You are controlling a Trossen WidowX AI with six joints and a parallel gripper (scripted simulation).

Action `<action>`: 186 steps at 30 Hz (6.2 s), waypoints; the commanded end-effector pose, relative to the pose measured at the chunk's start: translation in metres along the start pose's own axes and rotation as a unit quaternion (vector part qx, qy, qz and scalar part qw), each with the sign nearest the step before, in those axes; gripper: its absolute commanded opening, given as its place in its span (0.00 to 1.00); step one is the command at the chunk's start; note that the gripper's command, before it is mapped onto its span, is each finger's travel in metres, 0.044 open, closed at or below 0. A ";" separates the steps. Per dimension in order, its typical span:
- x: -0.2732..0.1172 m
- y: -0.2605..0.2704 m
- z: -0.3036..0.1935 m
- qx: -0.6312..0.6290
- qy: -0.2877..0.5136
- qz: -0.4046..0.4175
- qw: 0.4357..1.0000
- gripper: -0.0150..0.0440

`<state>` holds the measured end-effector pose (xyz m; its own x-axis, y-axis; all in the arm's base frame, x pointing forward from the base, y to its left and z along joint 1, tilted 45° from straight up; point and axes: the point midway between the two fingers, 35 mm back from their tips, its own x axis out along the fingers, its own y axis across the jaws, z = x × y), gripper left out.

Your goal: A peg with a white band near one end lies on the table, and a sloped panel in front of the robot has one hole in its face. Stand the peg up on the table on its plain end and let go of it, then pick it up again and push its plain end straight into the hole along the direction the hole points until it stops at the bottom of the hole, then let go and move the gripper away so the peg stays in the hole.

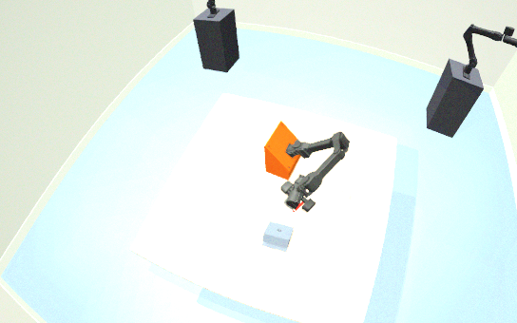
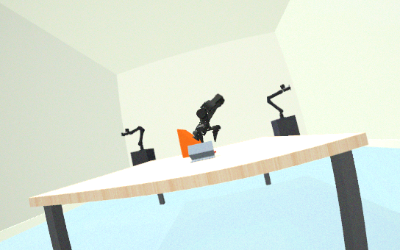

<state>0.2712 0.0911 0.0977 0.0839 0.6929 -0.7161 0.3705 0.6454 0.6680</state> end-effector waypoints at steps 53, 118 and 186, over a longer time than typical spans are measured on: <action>0.070 0.000 0.003 0.007 0.002 0.011 1.000 0.87; 0.052 0.000 -0.010 0.007 -0.143 0.011 0.990 0.34; 0.030 0.000 -0.050 0.013 -0.423 0.010 0.906 0.34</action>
<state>0.2298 0.1289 0.0864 0.7530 0.2210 -0.6198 0.3780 0.6256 0.6824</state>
